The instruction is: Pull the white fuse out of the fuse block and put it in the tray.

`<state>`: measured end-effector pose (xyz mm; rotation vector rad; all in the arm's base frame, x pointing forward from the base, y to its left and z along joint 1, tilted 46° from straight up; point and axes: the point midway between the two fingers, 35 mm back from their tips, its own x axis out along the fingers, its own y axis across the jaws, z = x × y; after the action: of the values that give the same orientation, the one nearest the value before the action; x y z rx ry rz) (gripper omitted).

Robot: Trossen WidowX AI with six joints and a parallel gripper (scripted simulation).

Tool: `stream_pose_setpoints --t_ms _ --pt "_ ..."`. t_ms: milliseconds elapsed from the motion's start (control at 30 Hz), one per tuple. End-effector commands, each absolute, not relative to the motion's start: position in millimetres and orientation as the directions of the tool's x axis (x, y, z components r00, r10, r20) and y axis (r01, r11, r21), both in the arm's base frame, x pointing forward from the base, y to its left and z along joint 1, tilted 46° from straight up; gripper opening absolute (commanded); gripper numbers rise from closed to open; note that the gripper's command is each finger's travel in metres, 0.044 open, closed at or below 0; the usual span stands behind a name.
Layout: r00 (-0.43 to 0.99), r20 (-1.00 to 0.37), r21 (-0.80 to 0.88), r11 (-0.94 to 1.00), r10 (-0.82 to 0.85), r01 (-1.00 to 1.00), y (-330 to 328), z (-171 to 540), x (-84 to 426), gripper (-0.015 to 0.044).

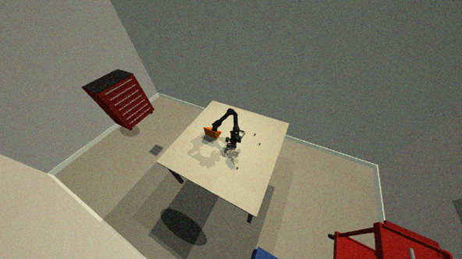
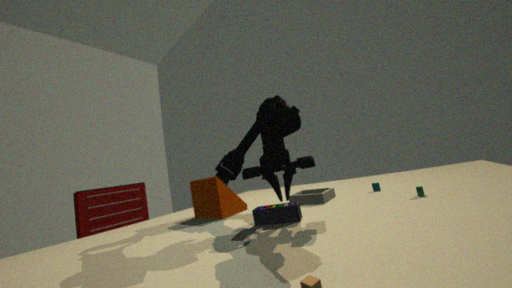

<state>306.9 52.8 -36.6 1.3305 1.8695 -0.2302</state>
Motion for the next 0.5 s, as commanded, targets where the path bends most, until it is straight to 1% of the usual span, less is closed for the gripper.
stream_pose_setpoints --t_ms 0,467 --pt "-0.115 -0.694 0.288 0.421 0.711 0.86 55.9 -40.2 305.9 0.0061" --pt "-0.115 -0.693 0.288 0.421 0.711 0.86 60.4 -44.7 305.2 0.0061"
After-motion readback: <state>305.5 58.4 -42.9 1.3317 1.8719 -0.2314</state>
